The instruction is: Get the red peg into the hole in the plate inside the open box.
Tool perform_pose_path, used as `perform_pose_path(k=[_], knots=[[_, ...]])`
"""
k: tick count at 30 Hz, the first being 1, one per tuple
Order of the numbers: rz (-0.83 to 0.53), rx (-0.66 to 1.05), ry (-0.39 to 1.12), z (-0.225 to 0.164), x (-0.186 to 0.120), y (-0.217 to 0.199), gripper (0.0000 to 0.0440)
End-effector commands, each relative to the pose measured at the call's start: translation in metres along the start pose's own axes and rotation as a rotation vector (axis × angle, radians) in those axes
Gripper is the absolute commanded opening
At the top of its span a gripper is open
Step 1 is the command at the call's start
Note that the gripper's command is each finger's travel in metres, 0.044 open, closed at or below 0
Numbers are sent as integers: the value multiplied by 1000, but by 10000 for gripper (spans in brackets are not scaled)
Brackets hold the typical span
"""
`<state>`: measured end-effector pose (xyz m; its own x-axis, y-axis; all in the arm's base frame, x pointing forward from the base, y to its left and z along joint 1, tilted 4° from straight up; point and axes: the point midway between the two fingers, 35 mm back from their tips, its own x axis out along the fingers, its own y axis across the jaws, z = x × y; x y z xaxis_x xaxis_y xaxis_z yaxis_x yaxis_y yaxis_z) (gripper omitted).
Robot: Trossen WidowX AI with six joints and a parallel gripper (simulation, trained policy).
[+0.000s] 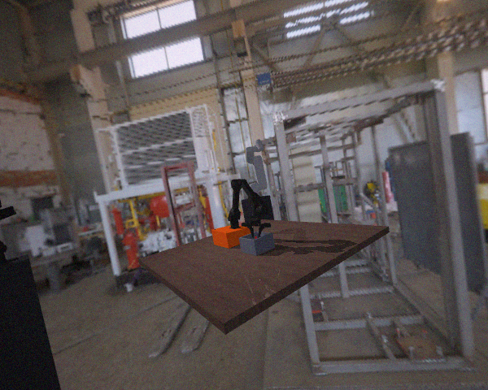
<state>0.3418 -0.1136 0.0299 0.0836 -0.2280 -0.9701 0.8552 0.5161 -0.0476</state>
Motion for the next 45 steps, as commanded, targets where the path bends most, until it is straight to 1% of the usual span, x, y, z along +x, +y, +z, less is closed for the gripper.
perform_pose_path(k=[1,8,11,12,21,45], knots=[[5,-9,-18,12,1,4,226],[4,-30,-46,34,4,10,356],[21,-28,-78,47,3,15,425],[26,-26,-91,51,1,17,440],[63,7,-199,91,-7,21,440],[64,9,-204,92,-8,21,440]])
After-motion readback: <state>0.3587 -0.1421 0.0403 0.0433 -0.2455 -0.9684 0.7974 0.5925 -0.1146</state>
